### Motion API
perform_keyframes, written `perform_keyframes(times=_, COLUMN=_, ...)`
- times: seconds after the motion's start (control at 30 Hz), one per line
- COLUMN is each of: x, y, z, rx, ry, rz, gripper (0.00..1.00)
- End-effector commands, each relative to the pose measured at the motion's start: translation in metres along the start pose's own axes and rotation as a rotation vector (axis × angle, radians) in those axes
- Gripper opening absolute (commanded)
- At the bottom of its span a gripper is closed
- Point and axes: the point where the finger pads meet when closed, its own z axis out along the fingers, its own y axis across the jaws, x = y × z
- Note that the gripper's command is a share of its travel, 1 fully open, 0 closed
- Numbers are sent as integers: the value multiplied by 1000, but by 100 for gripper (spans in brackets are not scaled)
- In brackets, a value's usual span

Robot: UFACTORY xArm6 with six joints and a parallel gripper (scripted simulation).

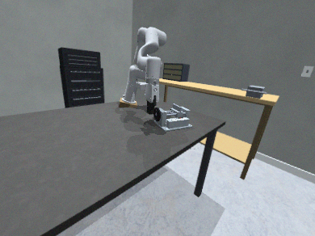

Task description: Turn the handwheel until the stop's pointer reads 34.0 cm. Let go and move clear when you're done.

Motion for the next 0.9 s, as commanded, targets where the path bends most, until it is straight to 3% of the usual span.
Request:
perform_keyframes(times=0.0, x=0, y=-2, z=-2, rx=5, ry=1, rz=-1, gripper=6)
perform_keyframes(times=0.87, x=0, y=-11, z=-3, rx=5, ry=1, rz=-1, gripper=6)
